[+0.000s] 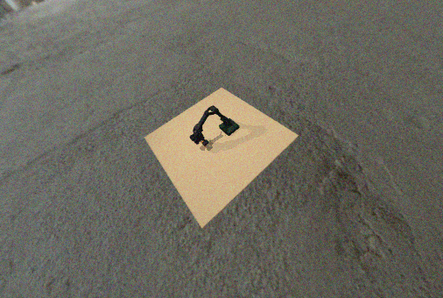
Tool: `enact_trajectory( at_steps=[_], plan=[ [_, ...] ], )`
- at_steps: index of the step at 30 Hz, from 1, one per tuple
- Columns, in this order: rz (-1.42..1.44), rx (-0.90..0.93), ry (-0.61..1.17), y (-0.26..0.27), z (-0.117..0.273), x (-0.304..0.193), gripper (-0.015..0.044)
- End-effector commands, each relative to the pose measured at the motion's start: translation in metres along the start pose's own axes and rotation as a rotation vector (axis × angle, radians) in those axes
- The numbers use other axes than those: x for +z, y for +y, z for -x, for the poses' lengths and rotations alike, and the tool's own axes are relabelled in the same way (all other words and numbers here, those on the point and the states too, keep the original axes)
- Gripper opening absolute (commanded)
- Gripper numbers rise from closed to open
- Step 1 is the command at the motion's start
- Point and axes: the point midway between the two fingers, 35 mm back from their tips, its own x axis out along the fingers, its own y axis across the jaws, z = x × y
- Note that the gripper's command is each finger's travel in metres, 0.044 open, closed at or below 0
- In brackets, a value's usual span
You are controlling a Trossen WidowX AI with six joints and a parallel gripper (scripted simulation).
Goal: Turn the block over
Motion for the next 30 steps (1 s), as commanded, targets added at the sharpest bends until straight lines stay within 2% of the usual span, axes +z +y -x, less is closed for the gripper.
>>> enact_trajectory(
  at_steps=[1,6,12,30],
  plan=[
    [-0.001,0.004,0.008,0.0007,-0.0095,-0.0030,0.0440],
    [-0.001,0.004,0.008,0.0007,-0.0152,-0.0033,0.0440],
    [-0.001,0.004,0.008,0.0007,-0.0152,-0.0033,0.0282],
    [-0.001,0.004,0.008,0.0007,-0.0152,-0.0033,0.0163]
  ],
)
